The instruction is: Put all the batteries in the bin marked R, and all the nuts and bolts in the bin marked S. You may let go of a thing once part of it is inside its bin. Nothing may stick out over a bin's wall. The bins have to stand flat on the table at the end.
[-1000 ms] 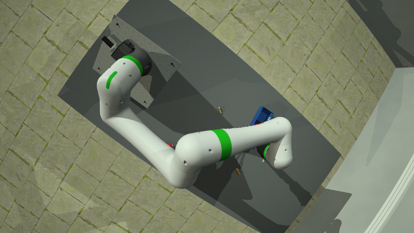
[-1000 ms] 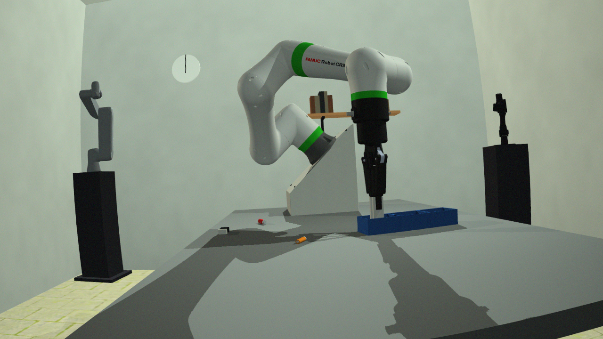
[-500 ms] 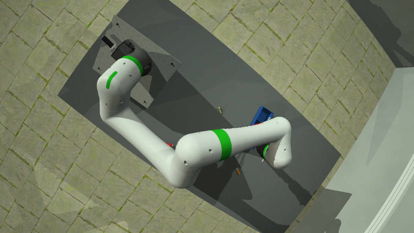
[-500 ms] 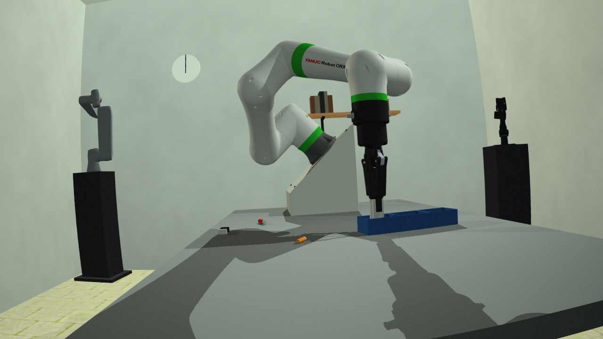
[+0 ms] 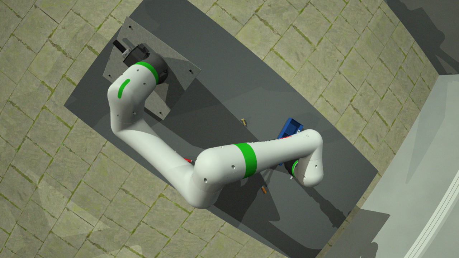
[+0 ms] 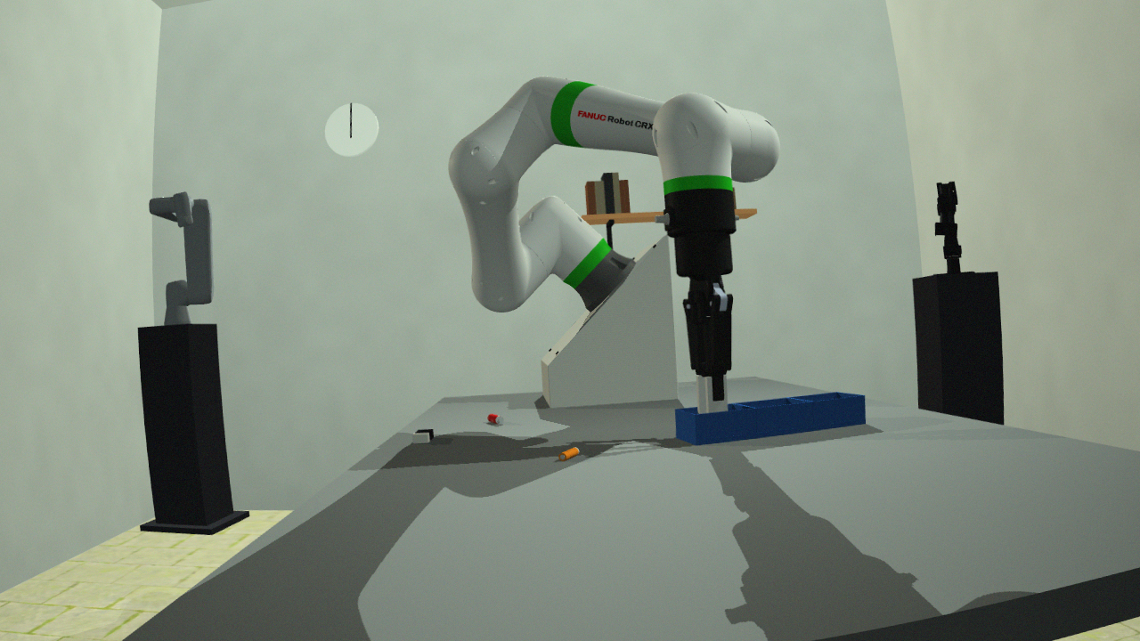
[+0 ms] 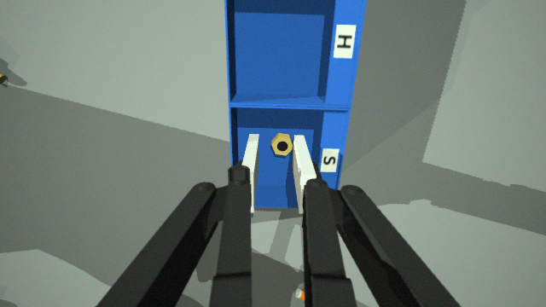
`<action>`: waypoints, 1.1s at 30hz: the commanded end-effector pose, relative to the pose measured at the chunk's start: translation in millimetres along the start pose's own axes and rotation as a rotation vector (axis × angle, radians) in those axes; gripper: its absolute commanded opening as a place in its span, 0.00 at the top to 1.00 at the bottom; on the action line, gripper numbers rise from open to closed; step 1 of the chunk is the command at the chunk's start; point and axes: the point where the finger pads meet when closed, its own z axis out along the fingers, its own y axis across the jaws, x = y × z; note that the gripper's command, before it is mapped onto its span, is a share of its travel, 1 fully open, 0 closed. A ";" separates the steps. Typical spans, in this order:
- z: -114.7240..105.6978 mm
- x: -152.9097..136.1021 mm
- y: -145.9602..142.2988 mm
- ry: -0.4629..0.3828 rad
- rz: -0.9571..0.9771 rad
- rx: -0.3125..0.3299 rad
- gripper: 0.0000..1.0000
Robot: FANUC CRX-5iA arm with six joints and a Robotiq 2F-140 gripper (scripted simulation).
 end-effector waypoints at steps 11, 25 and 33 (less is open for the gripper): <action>-12.3 0.1 0.2 0.000 0.000 -0.001 0.73; -28.3 0.1 0.2 0.000 0.000 -0.001 0.73; -44.7 0.1 0.2 0.000 0.000 -0.001 0.73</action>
